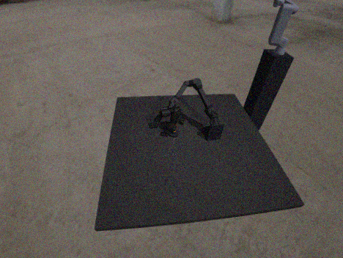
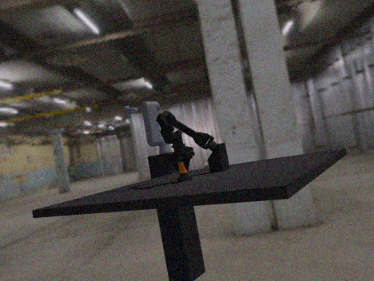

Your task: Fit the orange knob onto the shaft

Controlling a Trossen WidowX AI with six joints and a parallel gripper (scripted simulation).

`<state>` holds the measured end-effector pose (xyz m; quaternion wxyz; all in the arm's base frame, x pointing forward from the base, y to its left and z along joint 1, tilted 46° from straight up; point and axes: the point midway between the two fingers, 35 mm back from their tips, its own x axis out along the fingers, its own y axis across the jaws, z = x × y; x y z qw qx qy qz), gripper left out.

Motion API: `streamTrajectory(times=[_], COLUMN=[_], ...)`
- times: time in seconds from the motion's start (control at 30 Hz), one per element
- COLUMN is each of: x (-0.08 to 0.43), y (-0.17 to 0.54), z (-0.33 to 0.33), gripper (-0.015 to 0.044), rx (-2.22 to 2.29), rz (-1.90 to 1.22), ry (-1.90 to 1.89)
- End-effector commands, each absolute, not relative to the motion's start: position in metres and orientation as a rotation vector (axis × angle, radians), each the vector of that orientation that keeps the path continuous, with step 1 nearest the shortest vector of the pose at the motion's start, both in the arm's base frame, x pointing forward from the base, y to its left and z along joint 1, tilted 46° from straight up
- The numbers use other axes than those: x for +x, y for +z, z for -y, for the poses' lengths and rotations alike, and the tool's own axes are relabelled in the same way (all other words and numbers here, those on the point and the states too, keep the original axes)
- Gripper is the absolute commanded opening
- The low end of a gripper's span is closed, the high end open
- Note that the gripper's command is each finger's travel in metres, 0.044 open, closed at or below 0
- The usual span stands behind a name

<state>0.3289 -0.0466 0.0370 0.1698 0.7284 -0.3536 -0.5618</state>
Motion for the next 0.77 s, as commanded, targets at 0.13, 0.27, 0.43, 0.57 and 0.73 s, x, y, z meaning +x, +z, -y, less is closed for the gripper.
streamTrajectory(times=[0.13,0.27,0.43,0.57,0.73], x=[0.329,0.329,0.317,0.319,0.319], y=[0.037,0.056,0.104,0.103,0.103], z=[0.046,0.025,-0.022,-0.023,-0.023], gripper=[0.0440,0.0440,0.0440,0.0440,0.0440], rx=[2.071,2.074,2.071,2.071,2.071], rz=[1.005,1.000,1.002,1.002,1.002], ry=[-1.596,-1.601,-1.600,-1.600,-1.600])
